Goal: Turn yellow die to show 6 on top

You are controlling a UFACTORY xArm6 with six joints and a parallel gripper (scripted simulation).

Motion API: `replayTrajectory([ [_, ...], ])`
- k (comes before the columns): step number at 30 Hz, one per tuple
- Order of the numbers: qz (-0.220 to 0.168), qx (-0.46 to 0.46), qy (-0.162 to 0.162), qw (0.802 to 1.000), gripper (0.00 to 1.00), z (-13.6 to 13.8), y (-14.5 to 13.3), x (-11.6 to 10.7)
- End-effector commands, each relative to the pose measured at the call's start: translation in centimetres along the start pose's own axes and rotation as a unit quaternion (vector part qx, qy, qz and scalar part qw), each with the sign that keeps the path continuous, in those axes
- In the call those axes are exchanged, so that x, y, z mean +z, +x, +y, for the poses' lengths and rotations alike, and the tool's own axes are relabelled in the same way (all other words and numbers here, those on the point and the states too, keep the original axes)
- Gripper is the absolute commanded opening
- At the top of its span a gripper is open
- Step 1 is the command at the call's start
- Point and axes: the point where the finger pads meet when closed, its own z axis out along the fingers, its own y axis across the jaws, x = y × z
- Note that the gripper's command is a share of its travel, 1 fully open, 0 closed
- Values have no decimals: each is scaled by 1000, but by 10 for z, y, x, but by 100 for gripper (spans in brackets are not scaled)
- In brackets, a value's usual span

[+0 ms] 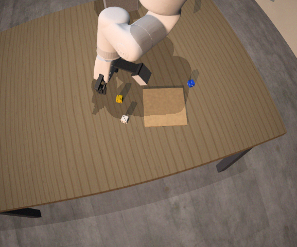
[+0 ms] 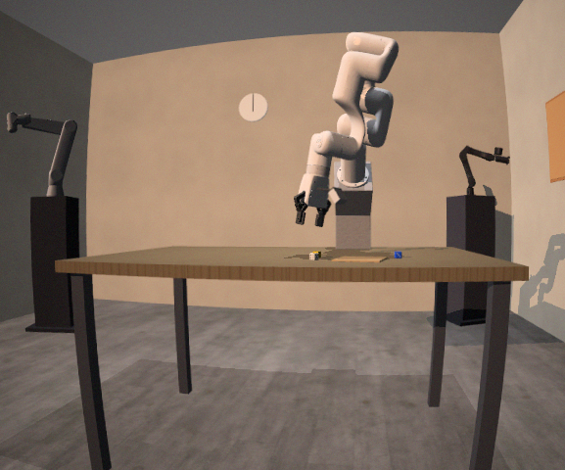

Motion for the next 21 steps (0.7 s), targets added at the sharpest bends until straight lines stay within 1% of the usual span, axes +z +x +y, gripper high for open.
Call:
replayTrajectory([
  [1, 55, -53, 24, 997, 100, 3, 24, 4],
  [5, 77, -81, 31, 993, 100, 3, 38, 5],
  [12, 82, -88, 32, 992, 100, 3, 41, 5],
  [13, 82, -88, 32, 992, 36, 3, 41, 5],
  [21, 82, -88, 32, 992, 36, 3, 41, 5],
])
